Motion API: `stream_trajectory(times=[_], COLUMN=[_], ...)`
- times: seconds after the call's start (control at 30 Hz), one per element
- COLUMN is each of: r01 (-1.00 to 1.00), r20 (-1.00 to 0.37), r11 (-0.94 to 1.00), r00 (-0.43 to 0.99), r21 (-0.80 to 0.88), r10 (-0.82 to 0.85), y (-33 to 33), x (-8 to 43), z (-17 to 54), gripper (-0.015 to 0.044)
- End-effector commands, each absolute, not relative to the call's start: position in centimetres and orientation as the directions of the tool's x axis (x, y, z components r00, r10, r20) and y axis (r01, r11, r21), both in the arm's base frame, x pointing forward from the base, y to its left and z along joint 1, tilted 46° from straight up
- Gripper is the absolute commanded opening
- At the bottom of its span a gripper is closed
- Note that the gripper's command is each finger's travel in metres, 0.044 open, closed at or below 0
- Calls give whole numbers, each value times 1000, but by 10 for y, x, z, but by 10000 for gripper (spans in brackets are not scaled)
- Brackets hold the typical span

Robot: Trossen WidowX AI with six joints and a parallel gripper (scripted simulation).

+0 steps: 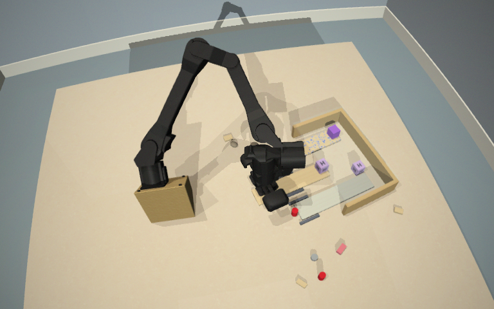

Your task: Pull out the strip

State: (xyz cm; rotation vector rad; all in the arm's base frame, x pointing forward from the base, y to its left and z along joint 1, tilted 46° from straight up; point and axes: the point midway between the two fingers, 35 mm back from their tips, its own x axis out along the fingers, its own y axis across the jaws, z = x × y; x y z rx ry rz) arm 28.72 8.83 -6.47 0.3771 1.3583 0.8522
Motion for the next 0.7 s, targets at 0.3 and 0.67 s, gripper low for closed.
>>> stream_trajectory(times=[0.3, 0.67], r01=[-305, -305], r20=[-698, -698], r11=[656, 656], r00=[-41, -42], r21=[690, 690], r10=[715, 715], y=[85, 81], x=[262, 246], z=[-72, -75], gripper=[0, 0])
